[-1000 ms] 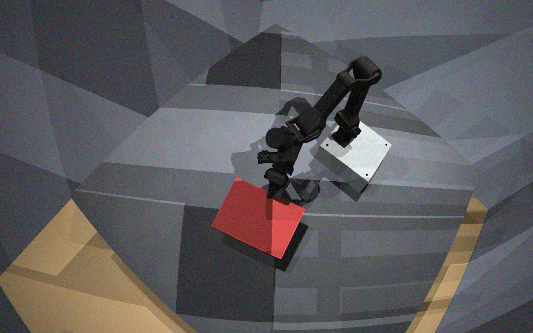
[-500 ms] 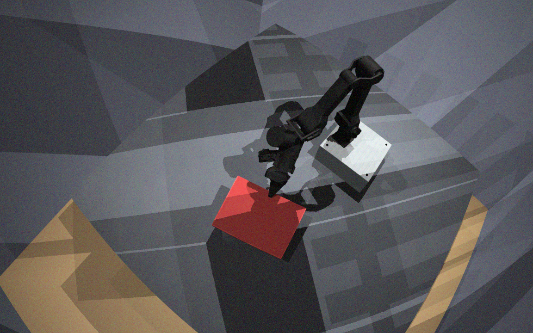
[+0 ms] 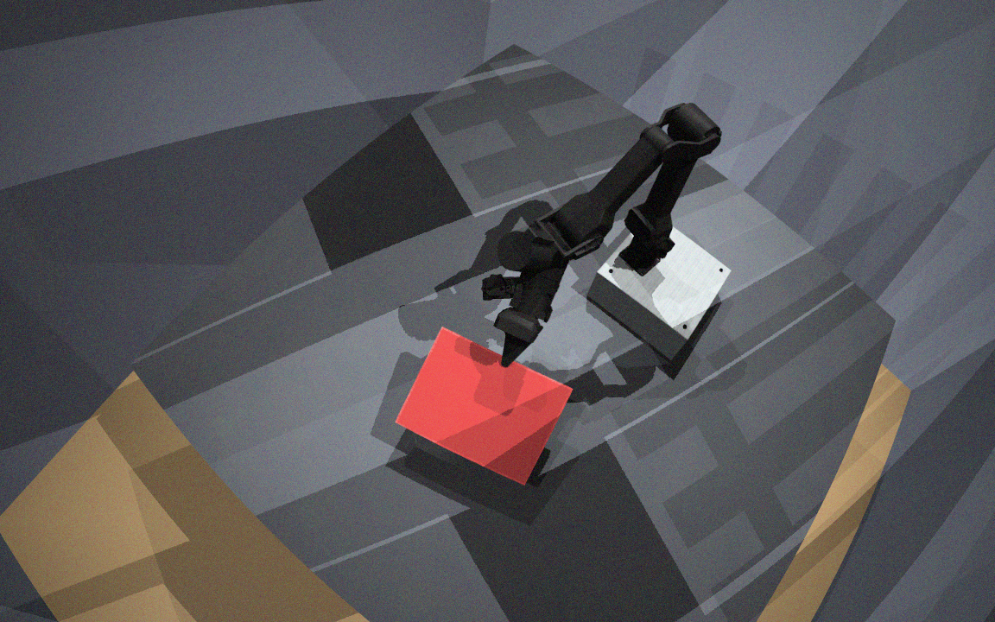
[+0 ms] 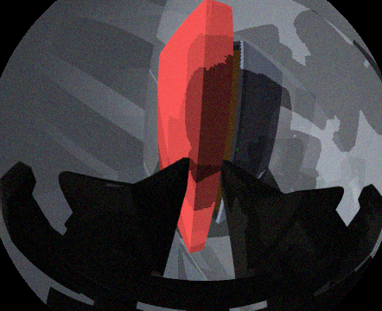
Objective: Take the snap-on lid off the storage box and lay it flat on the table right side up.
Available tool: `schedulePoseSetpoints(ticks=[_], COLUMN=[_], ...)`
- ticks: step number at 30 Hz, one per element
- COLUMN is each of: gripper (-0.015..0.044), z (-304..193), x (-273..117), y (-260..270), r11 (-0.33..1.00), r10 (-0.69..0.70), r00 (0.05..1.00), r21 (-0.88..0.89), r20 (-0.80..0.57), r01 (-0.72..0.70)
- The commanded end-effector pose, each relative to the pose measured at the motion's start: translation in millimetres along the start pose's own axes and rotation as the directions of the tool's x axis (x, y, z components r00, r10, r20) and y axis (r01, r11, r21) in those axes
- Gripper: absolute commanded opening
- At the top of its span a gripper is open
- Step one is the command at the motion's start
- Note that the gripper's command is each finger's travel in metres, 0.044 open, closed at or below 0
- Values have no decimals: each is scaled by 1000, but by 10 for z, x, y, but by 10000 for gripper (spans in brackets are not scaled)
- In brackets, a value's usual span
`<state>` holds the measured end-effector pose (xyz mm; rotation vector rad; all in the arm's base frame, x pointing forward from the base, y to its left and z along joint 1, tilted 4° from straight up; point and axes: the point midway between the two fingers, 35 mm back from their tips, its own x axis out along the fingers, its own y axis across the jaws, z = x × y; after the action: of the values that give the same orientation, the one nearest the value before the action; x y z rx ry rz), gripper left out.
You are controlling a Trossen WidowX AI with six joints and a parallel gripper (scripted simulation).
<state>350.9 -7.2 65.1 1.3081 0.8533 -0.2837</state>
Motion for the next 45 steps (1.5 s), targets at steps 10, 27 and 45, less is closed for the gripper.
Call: schedulePoseSetpoints(ticks=[10,27,45], gripper=[0,0,0], z=[18,17,15], x=[-84,-146,-295], y=[230,474,656], r11=[1000,1000,1000], r10=[18,19,19], r00=[1000,1000,1000], r21=[-4,-4,-4], r20=[9,9,9], r01=[-18,-19,-19])
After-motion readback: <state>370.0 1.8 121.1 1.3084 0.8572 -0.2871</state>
